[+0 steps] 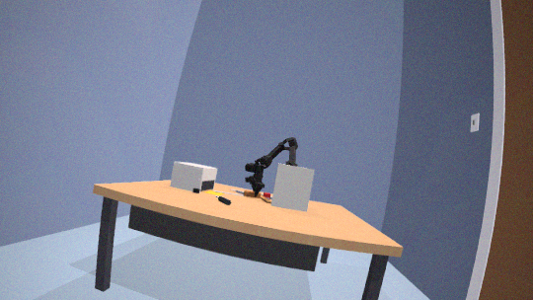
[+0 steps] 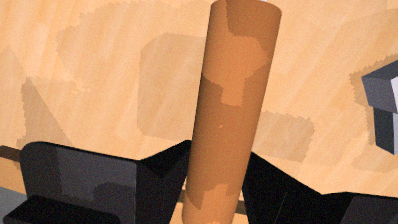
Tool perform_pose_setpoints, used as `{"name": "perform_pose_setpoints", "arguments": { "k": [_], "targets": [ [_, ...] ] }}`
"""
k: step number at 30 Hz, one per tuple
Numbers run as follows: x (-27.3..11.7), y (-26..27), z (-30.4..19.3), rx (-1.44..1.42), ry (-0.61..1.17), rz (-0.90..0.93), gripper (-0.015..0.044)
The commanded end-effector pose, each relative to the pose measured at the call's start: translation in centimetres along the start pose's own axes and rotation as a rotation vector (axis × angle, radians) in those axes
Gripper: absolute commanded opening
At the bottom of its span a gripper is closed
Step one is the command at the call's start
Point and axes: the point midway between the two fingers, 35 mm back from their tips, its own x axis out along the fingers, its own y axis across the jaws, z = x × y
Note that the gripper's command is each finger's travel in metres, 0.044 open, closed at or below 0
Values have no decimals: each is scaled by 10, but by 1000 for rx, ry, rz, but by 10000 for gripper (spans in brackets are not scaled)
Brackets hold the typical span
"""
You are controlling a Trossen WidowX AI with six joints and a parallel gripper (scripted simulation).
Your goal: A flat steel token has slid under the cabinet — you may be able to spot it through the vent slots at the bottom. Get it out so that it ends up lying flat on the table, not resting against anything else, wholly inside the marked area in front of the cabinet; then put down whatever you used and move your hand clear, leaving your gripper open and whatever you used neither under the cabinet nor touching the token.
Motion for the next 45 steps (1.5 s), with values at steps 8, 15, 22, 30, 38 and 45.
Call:
{"name": "perform_pose_setpoints", "arguments": {
  "k": [8,15,22,30,38,45],
  "targets": [
    [0,-4,-1,2,1,-3,79],
    [0,-4,-1,3,1,-3,200],
    [0,-4,-1,3,-3,-9,270],
    [1,-5,-1,8,-3,-9,270],
    [2,-6,-2,7,-3,-14,244],
    [2,-6,-2,7,-3,-14,138]
  ]
}}
